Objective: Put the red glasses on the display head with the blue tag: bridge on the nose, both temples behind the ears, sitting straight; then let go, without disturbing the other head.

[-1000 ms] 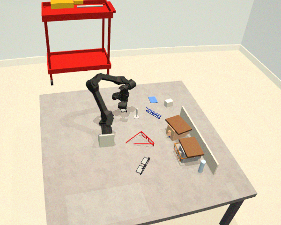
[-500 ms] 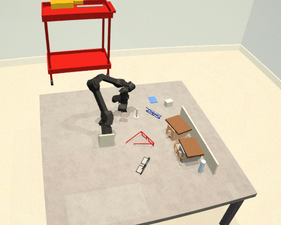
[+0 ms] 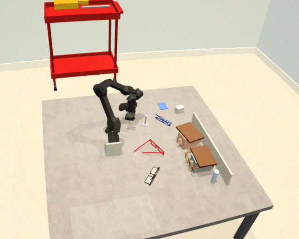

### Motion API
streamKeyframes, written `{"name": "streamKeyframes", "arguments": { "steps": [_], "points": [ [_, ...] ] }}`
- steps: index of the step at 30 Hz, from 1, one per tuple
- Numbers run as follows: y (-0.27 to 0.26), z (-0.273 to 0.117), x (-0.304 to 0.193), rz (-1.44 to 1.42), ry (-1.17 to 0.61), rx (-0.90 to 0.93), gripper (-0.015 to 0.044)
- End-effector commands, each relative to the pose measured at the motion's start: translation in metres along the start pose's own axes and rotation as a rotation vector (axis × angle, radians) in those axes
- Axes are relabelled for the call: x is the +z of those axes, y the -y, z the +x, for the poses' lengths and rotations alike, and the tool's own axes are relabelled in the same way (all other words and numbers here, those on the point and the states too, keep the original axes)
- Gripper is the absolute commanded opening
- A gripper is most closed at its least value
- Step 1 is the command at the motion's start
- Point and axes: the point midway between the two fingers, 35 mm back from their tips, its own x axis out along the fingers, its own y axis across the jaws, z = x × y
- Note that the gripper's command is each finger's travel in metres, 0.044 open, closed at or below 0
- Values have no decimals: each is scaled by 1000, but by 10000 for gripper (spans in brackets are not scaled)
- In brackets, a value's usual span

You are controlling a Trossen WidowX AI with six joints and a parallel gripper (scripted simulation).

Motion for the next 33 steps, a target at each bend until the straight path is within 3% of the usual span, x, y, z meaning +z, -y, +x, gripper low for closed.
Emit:
{"name": "streamKeyframes", "arguments": {
  "steps": [1, 33],
  "points": [
    [-1, 2, 0, 6, -1, 5, 0],
    [19, 1, -1, 5, -1, 3, 0]
  ]
}}
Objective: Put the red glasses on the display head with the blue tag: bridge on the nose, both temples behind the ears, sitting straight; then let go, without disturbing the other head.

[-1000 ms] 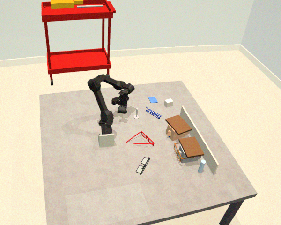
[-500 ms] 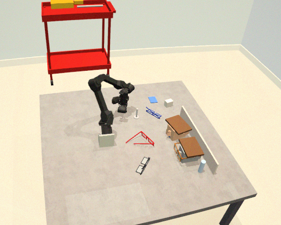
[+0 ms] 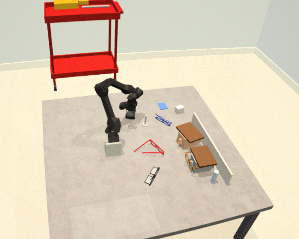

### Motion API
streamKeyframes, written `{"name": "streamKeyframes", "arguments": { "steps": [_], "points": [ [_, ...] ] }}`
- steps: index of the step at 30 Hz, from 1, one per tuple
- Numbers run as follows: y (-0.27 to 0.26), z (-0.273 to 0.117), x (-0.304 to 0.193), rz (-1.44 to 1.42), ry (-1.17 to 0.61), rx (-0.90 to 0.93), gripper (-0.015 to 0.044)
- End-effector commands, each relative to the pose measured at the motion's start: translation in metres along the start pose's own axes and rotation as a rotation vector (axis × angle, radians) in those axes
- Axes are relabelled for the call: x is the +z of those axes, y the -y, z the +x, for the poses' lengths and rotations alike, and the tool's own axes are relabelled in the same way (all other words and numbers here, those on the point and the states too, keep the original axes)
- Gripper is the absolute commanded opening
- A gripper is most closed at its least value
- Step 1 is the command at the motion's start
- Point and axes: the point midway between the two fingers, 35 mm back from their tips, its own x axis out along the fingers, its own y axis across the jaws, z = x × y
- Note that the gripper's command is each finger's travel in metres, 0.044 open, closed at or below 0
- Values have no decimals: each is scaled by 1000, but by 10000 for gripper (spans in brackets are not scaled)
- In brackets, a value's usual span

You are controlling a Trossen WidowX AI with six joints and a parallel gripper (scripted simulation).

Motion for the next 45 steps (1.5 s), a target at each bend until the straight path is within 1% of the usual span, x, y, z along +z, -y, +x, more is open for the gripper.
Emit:
{"name": "streamKeyframes", "arguments": {
  "steps": [1, 45],
  "points": [
    [4, 0, -1, 3, -2, 1, 0],
    [30, 0, 0, 3, -2, -1, 0]
  ]
}}
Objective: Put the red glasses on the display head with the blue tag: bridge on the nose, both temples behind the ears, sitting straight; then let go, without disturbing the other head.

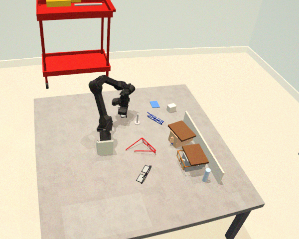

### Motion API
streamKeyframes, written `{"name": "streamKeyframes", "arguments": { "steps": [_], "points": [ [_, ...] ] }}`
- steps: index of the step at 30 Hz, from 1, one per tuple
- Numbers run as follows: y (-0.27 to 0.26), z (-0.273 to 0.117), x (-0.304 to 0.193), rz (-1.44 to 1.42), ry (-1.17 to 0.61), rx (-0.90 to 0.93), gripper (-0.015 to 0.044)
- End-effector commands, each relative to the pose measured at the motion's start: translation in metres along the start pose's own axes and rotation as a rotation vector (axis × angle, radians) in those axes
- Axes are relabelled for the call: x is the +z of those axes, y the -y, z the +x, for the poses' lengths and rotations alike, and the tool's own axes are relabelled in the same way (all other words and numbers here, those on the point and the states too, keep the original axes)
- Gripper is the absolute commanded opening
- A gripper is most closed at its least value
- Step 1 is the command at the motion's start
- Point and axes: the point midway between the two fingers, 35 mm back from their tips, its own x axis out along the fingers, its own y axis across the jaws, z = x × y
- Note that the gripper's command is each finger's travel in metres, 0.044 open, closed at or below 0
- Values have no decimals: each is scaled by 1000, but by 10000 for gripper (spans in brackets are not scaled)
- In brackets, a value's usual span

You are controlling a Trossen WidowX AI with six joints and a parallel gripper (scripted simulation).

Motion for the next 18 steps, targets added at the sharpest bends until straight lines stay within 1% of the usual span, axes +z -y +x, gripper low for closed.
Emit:
{"name": "streamKeyframes", "arguments": {
  "steps": [1, 5, 12, 16, 18],
  "points": [
    [4, 0, -1, 3, -2, 1, 0],
    [0, -6, -2, 3, -3, 4, 0],
    [-43, -57, -1, 4, -4, 10, 0],
    [-45, -59, -1, 4, -4, 9, 0],
    [-38, -57, -4, 3, -16, 2, 53]
  ]
}}
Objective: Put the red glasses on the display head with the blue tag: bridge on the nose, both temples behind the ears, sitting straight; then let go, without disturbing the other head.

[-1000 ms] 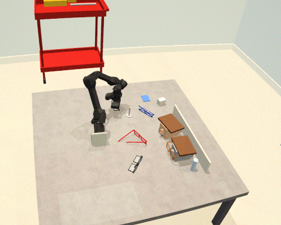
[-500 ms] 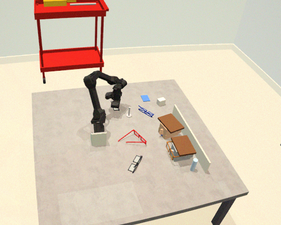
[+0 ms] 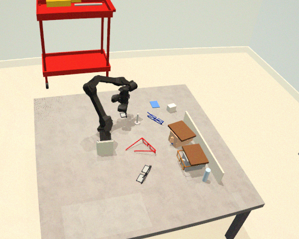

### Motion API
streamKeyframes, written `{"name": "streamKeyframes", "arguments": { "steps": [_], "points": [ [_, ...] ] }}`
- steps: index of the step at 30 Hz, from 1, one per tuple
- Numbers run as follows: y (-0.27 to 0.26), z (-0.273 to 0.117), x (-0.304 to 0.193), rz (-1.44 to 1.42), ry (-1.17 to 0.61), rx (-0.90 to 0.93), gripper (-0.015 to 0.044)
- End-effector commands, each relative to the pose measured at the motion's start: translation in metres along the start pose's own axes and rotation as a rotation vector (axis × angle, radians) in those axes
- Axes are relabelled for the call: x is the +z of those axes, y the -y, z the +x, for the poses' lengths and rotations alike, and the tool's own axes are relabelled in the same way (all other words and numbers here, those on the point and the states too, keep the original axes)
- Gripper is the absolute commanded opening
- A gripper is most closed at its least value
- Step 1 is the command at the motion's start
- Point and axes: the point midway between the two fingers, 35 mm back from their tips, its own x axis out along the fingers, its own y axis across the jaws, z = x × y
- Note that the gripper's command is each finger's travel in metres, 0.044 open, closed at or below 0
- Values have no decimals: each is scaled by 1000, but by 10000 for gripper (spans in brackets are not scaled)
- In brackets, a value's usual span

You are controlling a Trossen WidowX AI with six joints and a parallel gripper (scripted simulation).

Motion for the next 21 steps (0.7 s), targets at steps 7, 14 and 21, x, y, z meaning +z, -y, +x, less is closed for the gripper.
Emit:
{"name": "streamKeyframes", "arguments": {
  "steps": [7, 14, 21],
  "points": [
    [1, 1, -1, 3, -2, 1, 200],
    [1, 1, -1, 3, -2, 1, 200],
    [-10, 0, -20, 69, -35, 18, 200]
  ]
}}
